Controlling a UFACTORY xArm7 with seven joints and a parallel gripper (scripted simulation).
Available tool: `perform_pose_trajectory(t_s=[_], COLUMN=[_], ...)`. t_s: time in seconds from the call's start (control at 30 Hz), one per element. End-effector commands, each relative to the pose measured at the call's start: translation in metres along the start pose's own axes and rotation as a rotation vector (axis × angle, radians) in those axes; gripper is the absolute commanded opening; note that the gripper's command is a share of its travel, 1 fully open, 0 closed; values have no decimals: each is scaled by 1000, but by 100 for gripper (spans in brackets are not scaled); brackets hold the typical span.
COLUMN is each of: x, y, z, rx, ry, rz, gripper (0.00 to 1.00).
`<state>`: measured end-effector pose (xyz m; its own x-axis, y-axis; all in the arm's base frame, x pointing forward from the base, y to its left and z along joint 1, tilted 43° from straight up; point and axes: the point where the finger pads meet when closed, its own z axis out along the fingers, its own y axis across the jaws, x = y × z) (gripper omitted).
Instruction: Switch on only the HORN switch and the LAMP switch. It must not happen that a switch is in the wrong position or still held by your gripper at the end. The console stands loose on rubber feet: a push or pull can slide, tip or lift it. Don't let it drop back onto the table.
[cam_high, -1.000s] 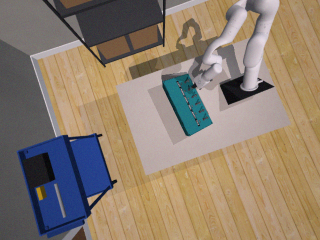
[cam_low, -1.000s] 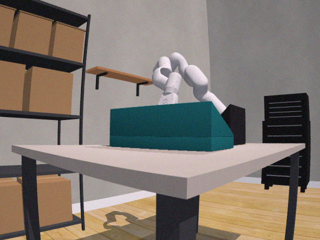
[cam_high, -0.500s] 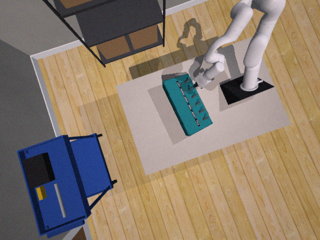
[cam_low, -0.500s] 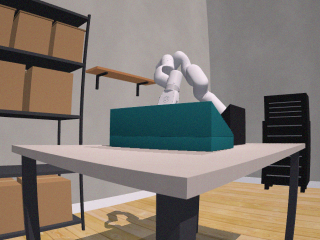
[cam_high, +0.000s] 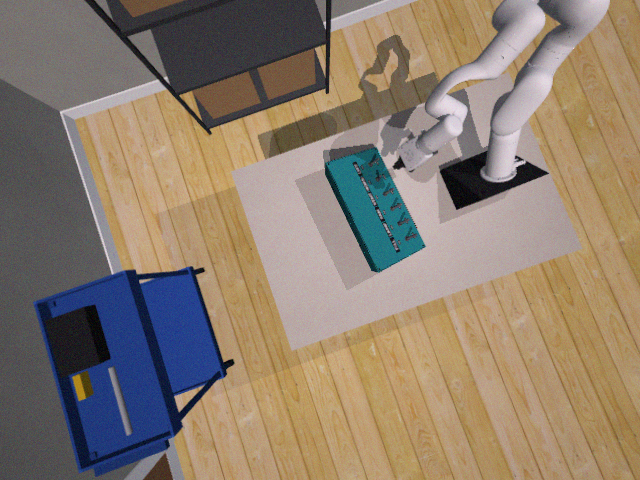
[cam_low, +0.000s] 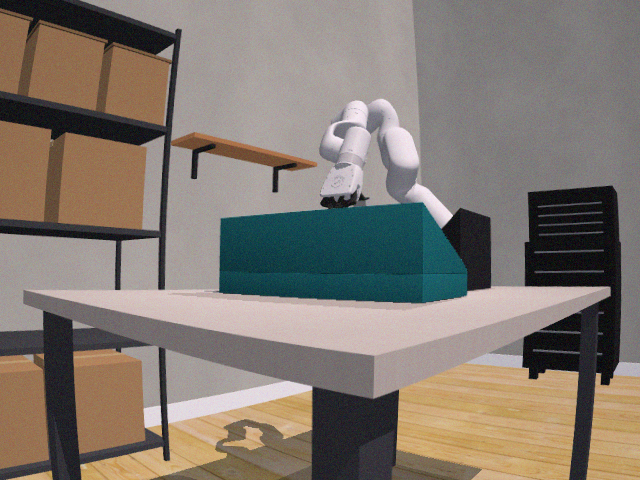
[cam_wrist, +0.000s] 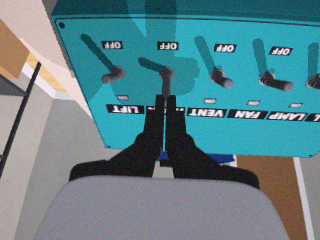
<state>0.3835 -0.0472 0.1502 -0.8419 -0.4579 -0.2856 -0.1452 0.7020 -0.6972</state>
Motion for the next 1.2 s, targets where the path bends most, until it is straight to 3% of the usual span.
perform_pose_trajectory(t_s=[0.0,0.23,0.7,0.9,1.07,1.17], x=[0,0,-1,-1,3,5], y=[-2,-2,5,26,80,94], z=[-32,-48,-47,-42,-35,-34], rx=[-18,-18,2,44,80,79], ry=[27,27,35,50,61,60], rz=[-8,-8,-12,-22,-38,-39], gripper=[0,0,0,0,0,0])
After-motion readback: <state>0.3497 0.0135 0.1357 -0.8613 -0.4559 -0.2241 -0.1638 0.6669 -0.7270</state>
